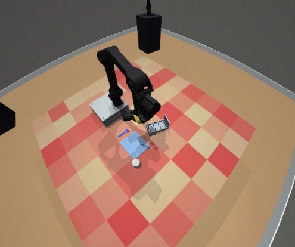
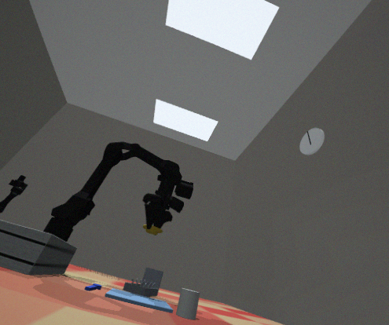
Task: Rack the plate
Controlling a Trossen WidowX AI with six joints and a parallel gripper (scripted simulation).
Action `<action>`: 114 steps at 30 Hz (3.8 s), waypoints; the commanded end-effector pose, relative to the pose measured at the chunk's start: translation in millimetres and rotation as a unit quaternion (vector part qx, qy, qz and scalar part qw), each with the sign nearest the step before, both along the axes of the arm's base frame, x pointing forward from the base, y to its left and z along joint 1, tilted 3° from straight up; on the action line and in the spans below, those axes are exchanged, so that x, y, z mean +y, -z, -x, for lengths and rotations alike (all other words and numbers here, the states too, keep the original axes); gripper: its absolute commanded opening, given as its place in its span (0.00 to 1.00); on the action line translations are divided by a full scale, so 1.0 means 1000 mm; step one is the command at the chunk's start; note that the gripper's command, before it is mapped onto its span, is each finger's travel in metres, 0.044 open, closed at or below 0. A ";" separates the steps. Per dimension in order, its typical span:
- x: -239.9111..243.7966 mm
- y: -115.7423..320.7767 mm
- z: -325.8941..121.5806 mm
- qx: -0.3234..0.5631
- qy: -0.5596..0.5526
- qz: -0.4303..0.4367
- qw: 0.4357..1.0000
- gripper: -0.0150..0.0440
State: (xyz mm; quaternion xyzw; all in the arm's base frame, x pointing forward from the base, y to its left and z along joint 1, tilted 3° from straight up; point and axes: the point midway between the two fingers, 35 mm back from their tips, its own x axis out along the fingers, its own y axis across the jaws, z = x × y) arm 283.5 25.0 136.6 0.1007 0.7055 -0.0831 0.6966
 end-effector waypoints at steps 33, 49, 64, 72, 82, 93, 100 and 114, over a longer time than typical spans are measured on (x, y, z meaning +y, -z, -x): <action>0.038 0.104 -0.042 -0.185 -0.240 -0.292 0.907 0.25; 0.040 0.126 -0.035 -0.351 -0.348 -0.361 0.791 0.25; 0.041 0.124 -0.009 -0.529 -0.429 -0.365 0.635 0.25; 0.039 0.117 0.012 -0.618 -0.456 -0.342 0.542 0.25; 0.039 0.116 0.014 -0.625 -0.457 -0.339 0.534 0.25; 0.042 0.127 0.010 -0.611 -0.454 -0.349 0.547 0.25; 0.042 0.134 0.007 -0.613 -0.459 -0.343 0.544 0.25; 0.045 0.144 0.004 -0.615 -0.463 -0.340 0.541 0.25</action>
